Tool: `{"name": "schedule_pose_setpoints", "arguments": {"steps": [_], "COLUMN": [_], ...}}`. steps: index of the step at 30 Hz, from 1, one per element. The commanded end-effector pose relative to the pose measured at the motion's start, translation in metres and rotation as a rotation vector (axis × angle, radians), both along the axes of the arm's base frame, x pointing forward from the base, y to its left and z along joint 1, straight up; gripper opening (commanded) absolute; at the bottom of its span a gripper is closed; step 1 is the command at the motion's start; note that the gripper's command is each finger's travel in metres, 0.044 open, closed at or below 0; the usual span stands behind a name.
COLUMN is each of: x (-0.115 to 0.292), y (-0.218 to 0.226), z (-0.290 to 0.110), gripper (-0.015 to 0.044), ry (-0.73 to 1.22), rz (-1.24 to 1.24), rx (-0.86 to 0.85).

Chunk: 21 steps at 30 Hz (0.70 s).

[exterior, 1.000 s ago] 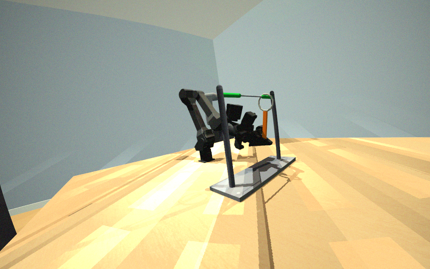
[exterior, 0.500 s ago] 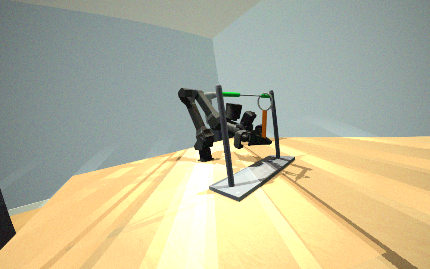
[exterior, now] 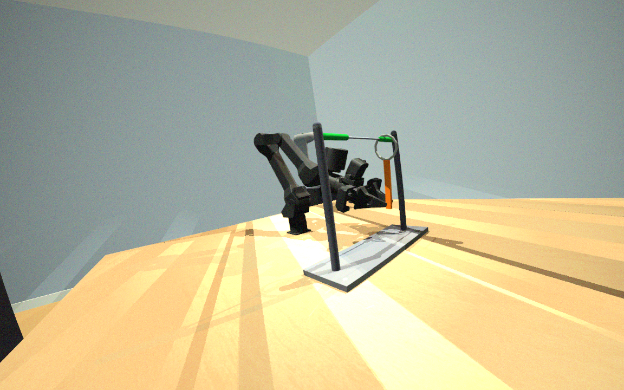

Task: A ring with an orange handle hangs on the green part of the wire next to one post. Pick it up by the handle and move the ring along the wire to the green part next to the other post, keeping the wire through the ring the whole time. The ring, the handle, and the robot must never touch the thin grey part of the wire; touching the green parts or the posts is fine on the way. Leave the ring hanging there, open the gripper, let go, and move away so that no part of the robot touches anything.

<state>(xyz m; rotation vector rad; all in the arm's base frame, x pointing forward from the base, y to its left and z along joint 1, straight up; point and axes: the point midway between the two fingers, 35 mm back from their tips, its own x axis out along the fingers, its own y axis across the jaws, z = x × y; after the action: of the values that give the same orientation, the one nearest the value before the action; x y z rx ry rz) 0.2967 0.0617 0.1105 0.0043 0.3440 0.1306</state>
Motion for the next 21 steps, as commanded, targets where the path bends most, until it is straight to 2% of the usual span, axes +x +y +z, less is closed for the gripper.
{"name": "schedule_pose_setpoints", "arguments": {"steps": [1, 21], "x": [-0.006, -0.036], "y": [-0.002, -0.006], "z": [0.001, 0.009], "gripper": [0.0160, 0.0160], "ry": [0.005, 0.008], "rz": [-0.006, -0.010], "rx": [0.000, 0.001]}}
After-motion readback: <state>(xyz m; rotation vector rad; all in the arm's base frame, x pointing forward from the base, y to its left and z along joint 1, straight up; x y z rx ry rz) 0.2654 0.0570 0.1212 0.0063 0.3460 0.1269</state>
